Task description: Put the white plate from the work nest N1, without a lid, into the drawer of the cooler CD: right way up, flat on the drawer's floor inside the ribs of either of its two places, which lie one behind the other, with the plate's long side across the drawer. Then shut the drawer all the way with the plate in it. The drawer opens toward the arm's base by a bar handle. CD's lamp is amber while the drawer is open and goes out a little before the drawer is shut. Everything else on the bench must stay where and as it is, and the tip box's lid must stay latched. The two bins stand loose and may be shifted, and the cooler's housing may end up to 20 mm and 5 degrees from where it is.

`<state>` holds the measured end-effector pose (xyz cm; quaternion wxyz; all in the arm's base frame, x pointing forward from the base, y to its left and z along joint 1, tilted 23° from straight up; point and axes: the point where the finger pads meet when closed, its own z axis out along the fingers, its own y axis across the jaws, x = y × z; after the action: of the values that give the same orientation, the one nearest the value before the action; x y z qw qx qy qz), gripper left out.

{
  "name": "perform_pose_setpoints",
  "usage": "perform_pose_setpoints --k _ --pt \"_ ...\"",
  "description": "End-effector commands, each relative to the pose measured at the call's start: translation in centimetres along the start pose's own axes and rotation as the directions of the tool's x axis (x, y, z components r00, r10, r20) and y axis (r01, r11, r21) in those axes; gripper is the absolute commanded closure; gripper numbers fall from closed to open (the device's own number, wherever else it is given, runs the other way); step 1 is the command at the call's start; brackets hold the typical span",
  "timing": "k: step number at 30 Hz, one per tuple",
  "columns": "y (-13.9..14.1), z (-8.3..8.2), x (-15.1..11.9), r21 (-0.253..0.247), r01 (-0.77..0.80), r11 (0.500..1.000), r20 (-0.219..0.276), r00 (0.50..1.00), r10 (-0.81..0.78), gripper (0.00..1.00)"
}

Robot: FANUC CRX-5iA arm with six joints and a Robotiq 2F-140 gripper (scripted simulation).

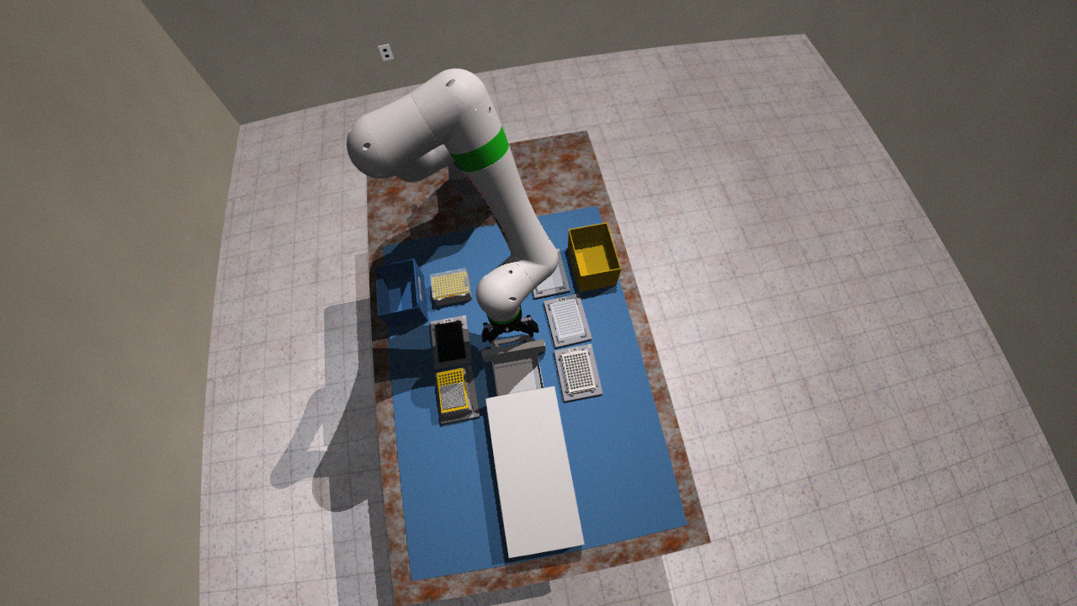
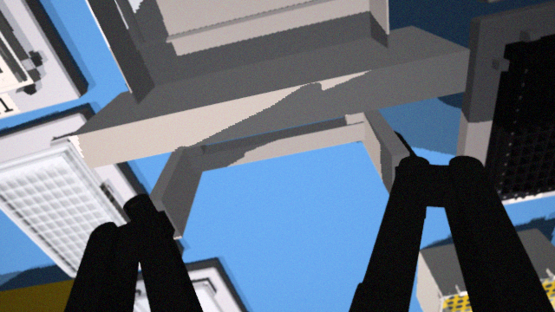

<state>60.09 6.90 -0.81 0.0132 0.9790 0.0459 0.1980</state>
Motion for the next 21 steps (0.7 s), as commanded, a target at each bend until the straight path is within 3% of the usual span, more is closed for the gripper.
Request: perform_pose_setpoints --k 1,4,5,21 --pt "0.00 -0.01 0.02 0.000 0.000 1.000 0.000 1.000 0.000 0.44" --pt "0.00 -0.01 0.02 0.000 0.000 1.000 0.000 1.000 0.000 0.45" --pt "0.00 -0.01 0.02 0.000 0.000 1.000 0.000 1.000 0.000 1.00" --pt "0.00 -0.01 0.02 0.000 0.000 1.000 0.000 1.000 0.000 1.00"
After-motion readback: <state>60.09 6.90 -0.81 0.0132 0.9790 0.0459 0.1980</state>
